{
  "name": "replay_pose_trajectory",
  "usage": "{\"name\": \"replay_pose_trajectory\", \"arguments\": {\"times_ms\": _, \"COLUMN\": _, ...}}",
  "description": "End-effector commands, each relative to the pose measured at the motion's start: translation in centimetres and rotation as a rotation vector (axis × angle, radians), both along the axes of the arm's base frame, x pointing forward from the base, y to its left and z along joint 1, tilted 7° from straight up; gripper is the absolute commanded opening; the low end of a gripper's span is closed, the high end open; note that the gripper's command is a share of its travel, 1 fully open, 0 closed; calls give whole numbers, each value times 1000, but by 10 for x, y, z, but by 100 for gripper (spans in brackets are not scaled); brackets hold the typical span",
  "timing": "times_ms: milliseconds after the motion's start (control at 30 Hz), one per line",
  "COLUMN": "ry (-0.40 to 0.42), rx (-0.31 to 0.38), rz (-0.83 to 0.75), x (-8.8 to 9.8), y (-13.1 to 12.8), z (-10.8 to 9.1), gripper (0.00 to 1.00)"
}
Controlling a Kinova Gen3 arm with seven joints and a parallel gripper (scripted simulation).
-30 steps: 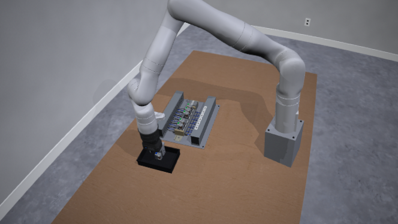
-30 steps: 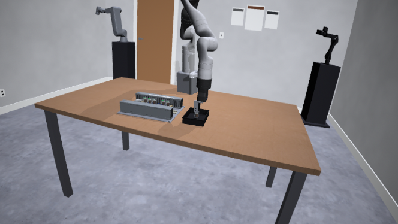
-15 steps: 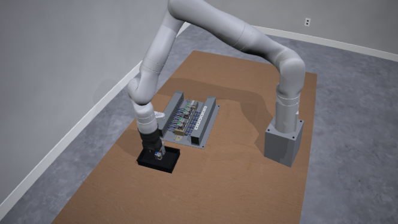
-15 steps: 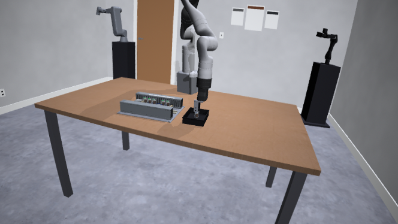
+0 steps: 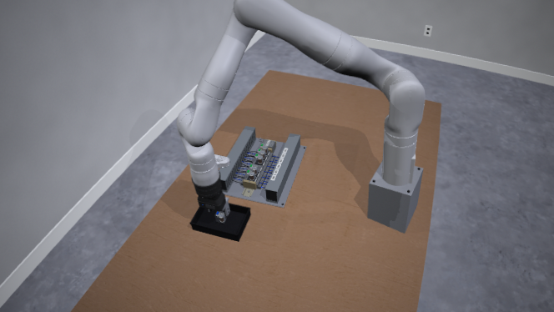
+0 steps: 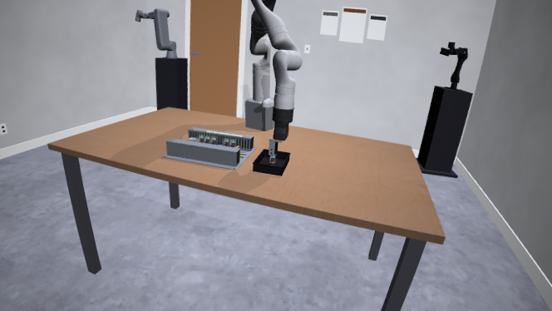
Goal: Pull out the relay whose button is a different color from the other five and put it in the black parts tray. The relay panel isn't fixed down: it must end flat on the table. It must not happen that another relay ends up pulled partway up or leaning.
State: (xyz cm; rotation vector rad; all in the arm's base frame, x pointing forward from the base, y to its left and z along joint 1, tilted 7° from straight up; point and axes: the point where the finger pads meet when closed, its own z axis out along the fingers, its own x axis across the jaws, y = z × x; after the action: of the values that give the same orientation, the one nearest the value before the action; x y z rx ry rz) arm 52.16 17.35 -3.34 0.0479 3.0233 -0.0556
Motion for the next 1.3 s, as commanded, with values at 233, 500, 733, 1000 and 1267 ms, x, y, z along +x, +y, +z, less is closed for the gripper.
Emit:
{"name": "replay_pose_trajectory", "arguments": {"times_ms": 233, "ry": -2, "rx": 1, "rz": 0, "x": 0, "y": 1, "z": 4, "gripper": 98}}
{"name": "replay_pose_trajectory", "arguments": {"times_ms": 500, "ry": -2, "rx": 1, "rz": 0, "x": -4, "y": 2, "z": 42, "gripper": 98}}
{"name": "replay_pose_trajectory", "arguments": {"times_ms": 733, "ry": -2, "rx": 1, "rz": 0, "x": -7, "y": 3, "z": 69, "gripper": 98}}
{"name": "replay_pose_trajectory", "arguments": {"times_ms": 1000, "ry": -2, "rx": 1, "rz": 0, "x": -9, "y": 3, "z": 81, "gripper": 98}}
{"name": "replay_pose_trajectory", "arguments": {"times_ms": 1267, "ry": -2, "rx": 1, "rz": 0, "x": -9, "y": 3, "z": 81, "gripper": 98}}
